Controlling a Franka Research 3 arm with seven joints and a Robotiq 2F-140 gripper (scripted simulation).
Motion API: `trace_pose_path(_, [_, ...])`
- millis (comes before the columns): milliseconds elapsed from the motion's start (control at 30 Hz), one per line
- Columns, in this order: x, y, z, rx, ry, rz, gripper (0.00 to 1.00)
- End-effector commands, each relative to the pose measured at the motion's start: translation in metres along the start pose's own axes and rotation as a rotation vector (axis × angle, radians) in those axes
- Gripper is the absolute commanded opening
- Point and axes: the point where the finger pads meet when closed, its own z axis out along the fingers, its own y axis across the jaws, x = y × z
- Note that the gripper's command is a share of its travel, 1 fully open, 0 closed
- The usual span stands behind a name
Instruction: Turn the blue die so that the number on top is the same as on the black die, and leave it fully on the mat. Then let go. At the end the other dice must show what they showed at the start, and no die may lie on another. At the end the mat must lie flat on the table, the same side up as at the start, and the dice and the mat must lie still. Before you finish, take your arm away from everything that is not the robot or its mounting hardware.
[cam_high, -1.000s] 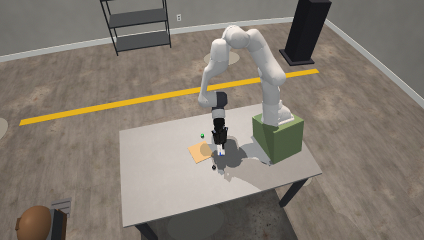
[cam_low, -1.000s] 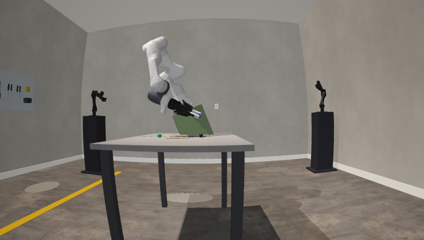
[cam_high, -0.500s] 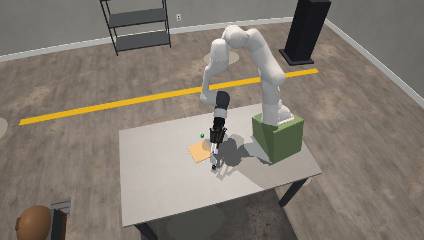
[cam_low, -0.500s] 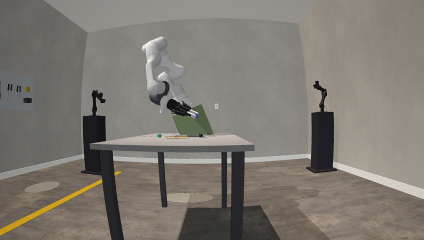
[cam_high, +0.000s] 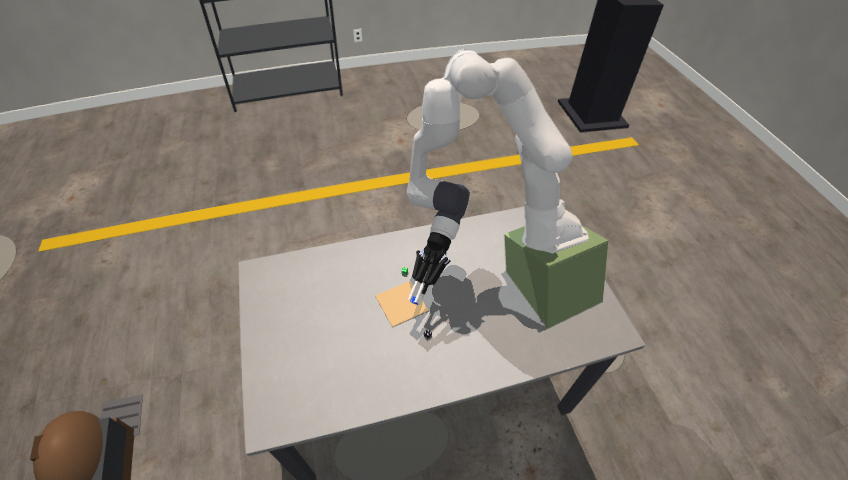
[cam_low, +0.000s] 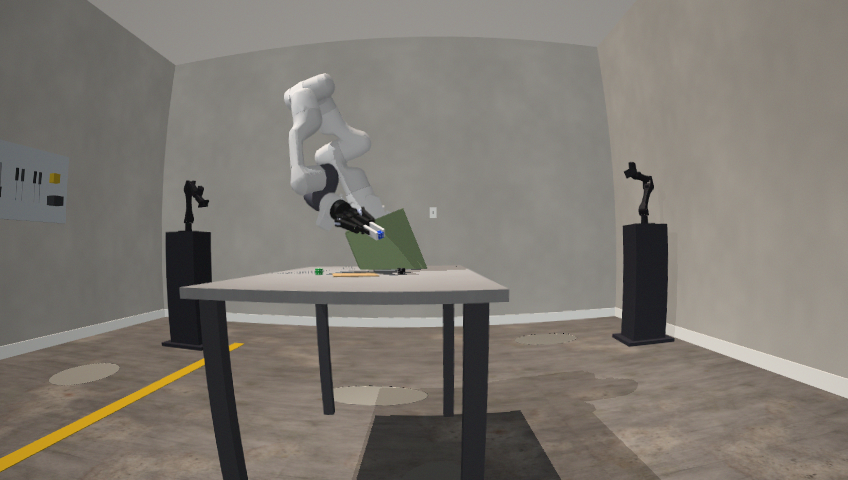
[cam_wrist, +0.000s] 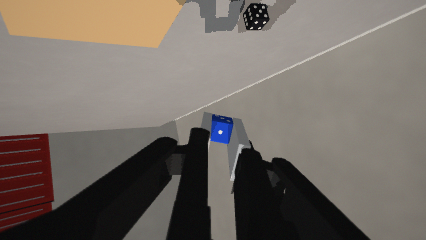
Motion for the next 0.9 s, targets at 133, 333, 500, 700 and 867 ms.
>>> trace_pose_path(133, [-0.002,-0.032,-0.007,0.147,-0.023,-0.186,0.09])
trace_pose_path(333, [0.001,-0.055,-0.015,0.25,-0.016,-0.237,0.09])
trace_pose_path(500, [0.003,-0.065,-0.02,0.294,-0.009,-0.259,0.09])
trace_pose_path(700, [0.004,-0.07,-0.023,0.319,-0.003,-0.272,0.09])
trace_pose_path(867, [0.006,-0.071,-0.022,0.319,-0.003,-0.272,0.09])
